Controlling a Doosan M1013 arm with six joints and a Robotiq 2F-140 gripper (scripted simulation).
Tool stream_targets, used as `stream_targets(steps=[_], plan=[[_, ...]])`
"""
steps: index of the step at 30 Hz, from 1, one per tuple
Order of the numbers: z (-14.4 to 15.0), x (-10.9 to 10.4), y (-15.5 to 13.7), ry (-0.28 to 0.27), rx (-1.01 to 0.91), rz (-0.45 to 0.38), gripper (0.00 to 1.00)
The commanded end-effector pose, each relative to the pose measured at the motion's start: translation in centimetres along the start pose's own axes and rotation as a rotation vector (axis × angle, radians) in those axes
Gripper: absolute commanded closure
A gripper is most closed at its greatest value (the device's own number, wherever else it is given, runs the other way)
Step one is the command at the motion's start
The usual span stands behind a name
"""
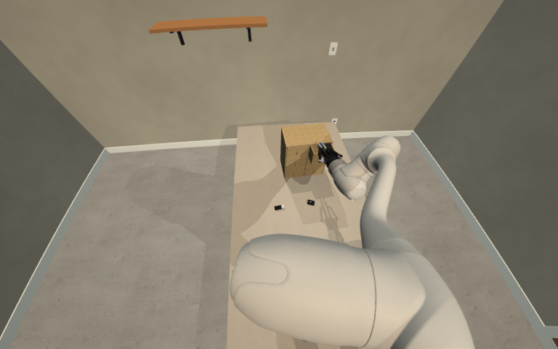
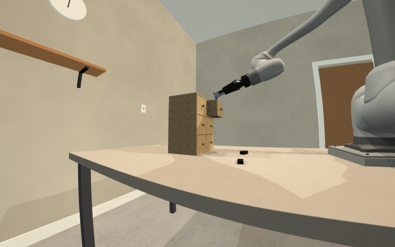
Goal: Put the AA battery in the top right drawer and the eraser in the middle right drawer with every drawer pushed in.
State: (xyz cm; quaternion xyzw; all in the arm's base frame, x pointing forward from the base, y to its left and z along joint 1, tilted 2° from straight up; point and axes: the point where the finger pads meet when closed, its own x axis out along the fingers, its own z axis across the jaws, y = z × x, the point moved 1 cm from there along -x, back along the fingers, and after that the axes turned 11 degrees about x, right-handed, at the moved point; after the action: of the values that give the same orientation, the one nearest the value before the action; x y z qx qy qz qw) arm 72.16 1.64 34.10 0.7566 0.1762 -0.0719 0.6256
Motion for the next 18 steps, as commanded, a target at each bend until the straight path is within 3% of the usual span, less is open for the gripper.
stream_targets(steps=[1,18], plan=[[-0.04,0.66,0.25,0.0,0.0,0.001,0.94],[-0.09,1.42,0.52,0.0,0.0,0.001,0.94]])
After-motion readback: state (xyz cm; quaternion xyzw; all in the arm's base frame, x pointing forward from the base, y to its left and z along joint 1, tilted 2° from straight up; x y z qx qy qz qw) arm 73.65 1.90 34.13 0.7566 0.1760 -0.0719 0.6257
